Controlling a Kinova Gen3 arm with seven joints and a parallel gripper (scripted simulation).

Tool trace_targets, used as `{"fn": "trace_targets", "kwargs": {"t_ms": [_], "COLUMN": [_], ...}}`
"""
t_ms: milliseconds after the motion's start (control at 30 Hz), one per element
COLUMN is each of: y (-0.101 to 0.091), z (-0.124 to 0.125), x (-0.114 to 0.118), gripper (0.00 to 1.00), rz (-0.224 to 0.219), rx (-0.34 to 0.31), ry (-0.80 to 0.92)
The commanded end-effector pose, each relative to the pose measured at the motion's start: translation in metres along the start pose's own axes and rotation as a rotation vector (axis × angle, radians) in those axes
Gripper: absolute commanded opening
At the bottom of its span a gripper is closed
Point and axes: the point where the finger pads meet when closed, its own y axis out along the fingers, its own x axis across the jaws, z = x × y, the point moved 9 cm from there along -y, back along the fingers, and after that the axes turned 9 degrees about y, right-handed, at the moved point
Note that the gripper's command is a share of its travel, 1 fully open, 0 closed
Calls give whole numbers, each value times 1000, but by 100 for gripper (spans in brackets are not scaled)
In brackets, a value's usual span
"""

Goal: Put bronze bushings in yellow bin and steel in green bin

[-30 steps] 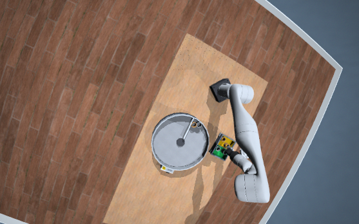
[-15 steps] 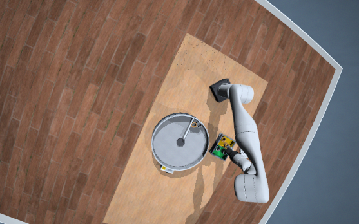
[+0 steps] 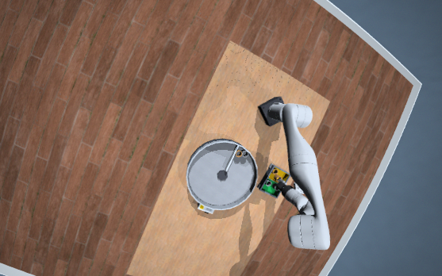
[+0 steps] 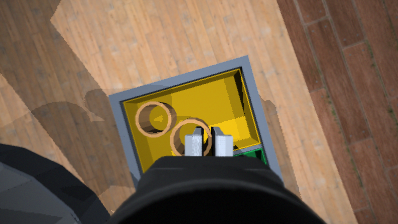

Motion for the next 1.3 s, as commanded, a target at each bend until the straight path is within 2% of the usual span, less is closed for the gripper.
{"fn": "trace_targets", "kwargs": {"t_ms": [0, 1267], "y": [0, 19], "z": [1, 1], "x": [0, 0], "gripper": [0, 0], "rz": [0, 0], "rx": [1, 1], "ry": [-1, -1]}}
